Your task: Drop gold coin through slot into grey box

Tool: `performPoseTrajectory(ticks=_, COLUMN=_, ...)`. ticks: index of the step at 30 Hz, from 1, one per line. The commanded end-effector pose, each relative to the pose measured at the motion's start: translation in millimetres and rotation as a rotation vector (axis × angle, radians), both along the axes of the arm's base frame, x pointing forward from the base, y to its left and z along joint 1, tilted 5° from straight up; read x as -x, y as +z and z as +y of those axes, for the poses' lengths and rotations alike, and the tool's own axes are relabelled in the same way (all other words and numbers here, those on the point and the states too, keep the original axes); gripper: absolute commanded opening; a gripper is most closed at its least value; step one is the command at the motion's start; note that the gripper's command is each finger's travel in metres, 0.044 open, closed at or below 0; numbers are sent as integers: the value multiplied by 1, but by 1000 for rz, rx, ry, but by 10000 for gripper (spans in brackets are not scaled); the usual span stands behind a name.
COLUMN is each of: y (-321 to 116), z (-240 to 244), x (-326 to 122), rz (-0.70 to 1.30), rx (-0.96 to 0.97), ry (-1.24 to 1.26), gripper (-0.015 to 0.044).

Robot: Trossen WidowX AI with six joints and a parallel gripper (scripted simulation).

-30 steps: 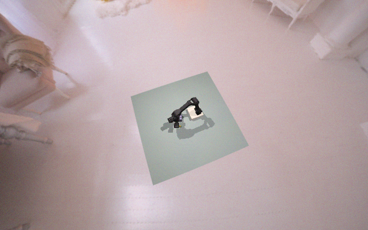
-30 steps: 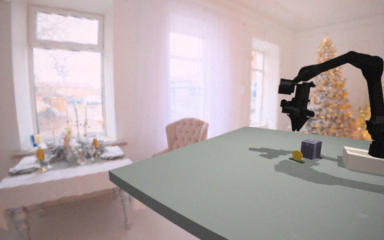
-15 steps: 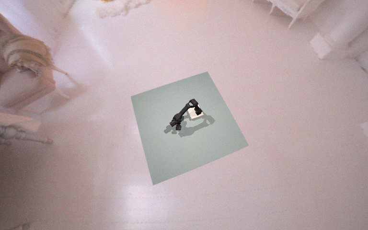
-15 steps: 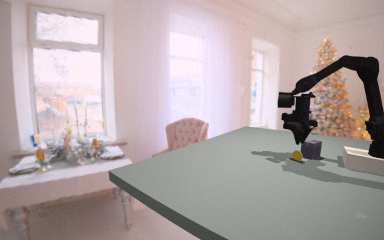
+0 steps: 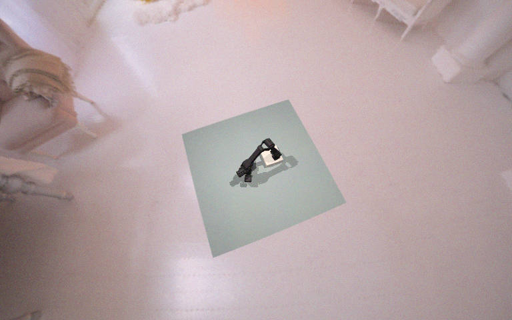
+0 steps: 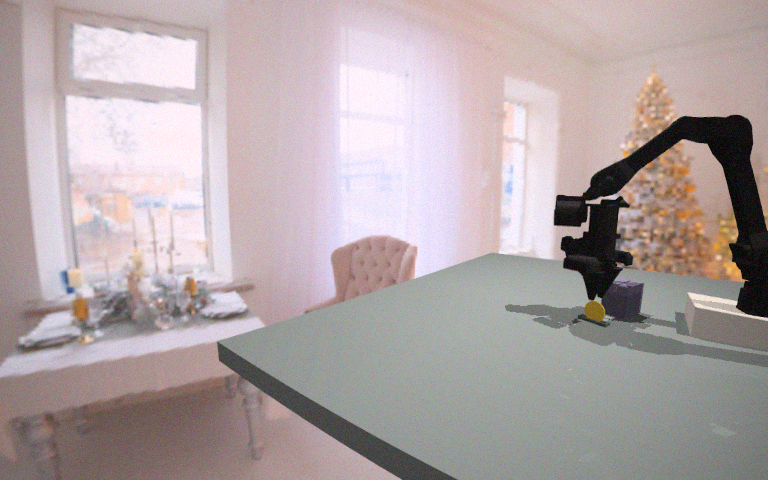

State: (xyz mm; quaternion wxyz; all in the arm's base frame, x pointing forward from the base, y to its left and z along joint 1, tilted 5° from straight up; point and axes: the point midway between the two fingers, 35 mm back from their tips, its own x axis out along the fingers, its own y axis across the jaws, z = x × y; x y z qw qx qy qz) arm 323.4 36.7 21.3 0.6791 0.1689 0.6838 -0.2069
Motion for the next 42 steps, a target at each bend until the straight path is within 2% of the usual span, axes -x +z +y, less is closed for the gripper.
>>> performPoseTrajectory(ticks=1, y=-7, z=-1, x=1, rz=3, rx=4, ry=-2, gripper=161)
performPoseTrajectory(ticks=26, y=-44, z=-3, x=3, rz=3, rx=4, ry=-2, gripper=161)
performPoseTrajectory(ticks=32, y=-44, z=-3, x=3, rz=3, rx=4, ry=-2, gripper=3)
performPoseTrajectory(ticks=42, y=-44, z=-3, x=3, rz=4, rx=4, ry=-2, gripper=0)
